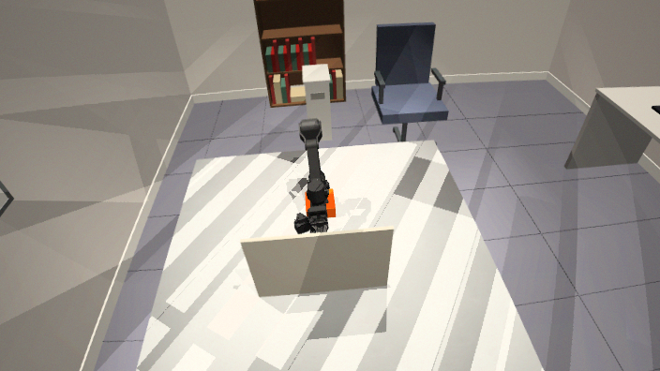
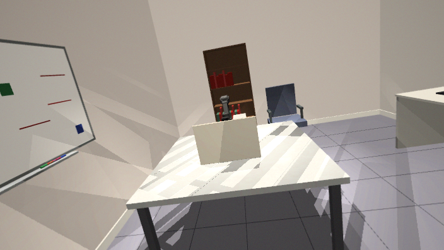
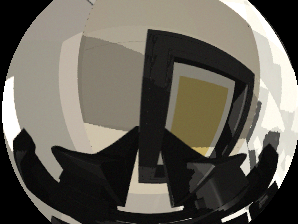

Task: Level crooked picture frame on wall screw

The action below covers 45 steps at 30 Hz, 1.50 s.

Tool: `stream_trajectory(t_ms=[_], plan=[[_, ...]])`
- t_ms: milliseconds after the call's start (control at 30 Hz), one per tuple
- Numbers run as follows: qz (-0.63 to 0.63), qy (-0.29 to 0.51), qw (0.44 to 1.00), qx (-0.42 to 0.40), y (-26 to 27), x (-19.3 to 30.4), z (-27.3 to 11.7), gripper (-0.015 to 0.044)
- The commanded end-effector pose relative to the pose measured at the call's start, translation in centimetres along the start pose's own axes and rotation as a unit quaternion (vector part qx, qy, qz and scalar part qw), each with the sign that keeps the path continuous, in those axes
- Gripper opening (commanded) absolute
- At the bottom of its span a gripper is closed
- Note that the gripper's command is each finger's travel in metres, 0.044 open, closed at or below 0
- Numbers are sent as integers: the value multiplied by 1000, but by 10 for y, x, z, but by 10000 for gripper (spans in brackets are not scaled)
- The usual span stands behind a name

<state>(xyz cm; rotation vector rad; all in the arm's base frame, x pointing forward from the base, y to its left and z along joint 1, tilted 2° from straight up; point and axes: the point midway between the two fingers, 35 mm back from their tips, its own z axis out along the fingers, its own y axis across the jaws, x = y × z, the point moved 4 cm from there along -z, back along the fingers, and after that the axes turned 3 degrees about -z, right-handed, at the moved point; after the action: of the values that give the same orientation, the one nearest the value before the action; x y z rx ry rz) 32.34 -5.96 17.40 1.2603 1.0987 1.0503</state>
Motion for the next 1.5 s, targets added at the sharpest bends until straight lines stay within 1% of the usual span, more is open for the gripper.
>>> stream_trajectory(t_ms=[0, 267, 600, 767, 1000, 1233, 1400, 1467], plan=[[-17, -1, 1000, 0, -1, 0, 0, 0], [-37, -1, 999, 0, -1, 0, 0, 0], [-24, 0, 1000, 0, -1, 0, 0, 260], [-20, 0, 1000, 0, 1, 0, -5, 260], [19, -1, 1000, 1, 10, 0, -53, 260], [58, -1, 998, 1, -1, 1, -97, 260], [62, -1, 998, 1, -3, 1, -100, 260], [54, 1, 999, -1, 4, -3, -95, 260]])
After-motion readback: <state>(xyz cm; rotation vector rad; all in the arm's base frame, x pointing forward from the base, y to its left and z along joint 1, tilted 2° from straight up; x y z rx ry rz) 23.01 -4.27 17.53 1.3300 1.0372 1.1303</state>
